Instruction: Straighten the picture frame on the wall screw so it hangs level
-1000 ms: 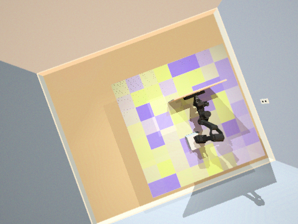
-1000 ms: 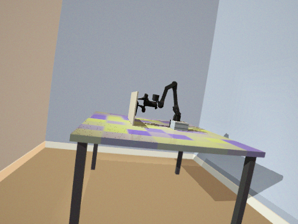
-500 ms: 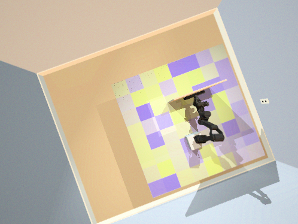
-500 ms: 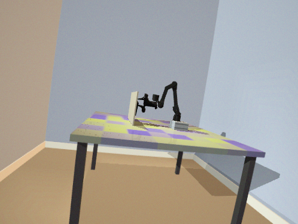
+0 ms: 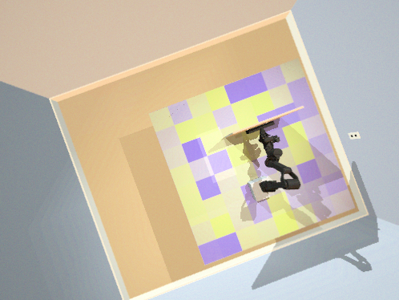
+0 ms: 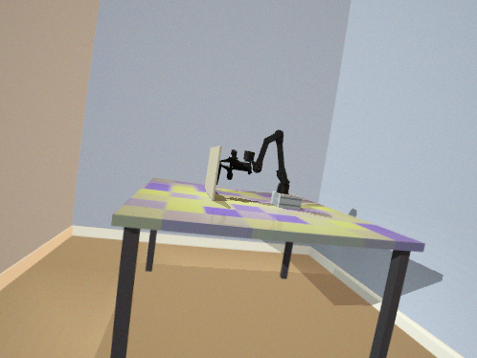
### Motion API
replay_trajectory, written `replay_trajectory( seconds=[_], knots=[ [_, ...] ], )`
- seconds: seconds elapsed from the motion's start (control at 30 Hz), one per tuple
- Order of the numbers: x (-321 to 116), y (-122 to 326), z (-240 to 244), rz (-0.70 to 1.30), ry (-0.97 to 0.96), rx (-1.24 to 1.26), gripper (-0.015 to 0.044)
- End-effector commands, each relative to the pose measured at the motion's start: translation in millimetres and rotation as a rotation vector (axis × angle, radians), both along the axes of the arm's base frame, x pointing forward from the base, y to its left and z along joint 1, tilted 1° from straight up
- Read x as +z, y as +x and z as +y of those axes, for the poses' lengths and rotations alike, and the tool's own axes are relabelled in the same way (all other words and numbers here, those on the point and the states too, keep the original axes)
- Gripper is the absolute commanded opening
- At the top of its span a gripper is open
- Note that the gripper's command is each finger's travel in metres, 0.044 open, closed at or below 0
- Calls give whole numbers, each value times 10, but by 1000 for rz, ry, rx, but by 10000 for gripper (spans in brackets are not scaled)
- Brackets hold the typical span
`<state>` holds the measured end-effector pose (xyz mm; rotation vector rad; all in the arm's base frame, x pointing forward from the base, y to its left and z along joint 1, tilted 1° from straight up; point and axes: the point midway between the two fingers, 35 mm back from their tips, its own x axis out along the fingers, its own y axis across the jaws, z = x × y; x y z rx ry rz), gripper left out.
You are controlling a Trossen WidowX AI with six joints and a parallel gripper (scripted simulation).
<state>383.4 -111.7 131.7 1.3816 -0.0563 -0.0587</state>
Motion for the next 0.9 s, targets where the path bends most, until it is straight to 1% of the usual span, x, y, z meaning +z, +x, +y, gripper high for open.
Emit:
replay_trajectory(
  seconds=[0.0, 0.03, 0.1, 0.87],
  knots=[
    [-5, 1, -6, 1, 5, -3, 56],
    [-5, 1, -6, 1, 5, -3, 49],
    [-5, 1, -6, 1, 5, -3, 0],
    [35, 1, 7, 1, 5, -3, 0]
  ],
)
